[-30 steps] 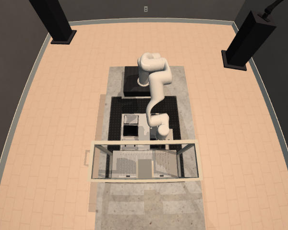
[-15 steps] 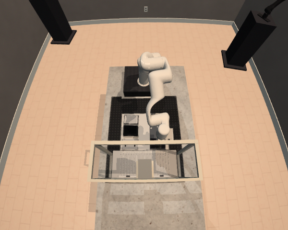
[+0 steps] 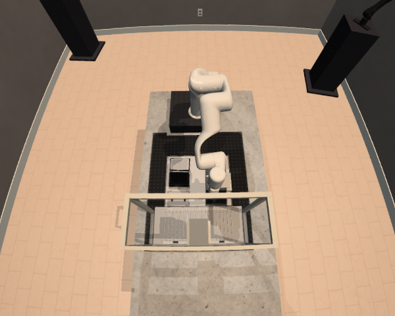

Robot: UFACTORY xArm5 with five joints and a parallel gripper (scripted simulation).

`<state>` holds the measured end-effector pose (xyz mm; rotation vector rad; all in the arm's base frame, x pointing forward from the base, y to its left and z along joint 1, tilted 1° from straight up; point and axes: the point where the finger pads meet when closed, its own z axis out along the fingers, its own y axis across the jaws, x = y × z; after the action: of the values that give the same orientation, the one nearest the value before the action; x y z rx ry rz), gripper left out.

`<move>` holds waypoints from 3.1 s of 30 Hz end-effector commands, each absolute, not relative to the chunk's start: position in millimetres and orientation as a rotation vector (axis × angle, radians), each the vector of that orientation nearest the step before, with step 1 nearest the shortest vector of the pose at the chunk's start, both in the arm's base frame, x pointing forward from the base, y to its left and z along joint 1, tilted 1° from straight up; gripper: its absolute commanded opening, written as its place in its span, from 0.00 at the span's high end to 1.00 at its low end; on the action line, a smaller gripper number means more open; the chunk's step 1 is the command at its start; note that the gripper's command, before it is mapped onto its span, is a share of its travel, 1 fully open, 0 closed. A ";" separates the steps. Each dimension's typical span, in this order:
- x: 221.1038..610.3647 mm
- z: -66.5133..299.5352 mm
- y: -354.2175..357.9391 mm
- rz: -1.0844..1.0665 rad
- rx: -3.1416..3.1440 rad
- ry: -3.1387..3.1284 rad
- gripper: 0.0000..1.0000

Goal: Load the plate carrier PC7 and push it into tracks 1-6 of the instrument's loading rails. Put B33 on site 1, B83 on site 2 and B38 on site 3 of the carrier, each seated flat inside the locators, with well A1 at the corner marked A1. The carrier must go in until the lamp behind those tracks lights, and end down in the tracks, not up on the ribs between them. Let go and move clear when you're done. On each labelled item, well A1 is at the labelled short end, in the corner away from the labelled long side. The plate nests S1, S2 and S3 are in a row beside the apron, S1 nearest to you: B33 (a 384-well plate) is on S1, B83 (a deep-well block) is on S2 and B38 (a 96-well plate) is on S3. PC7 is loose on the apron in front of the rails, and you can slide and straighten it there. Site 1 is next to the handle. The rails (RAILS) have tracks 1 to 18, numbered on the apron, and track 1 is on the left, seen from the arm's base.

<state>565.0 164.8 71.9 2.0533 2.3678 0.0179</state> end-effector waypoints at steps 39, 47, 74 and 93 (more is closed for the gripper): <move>513.8 91.3 -6.1 0.037 2.058 2.376 0.00; 503.5 94.7 -39.5 0.037 2.058 2.376 0.00; 500.4 80.7 -50.0 0.037 2.058 2.376 0.00; 500.7 52.4 -49.5 0.037 2.058 2.376 0.00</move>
<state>499.3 -49.4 53.2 2.0527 2.3697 0.0071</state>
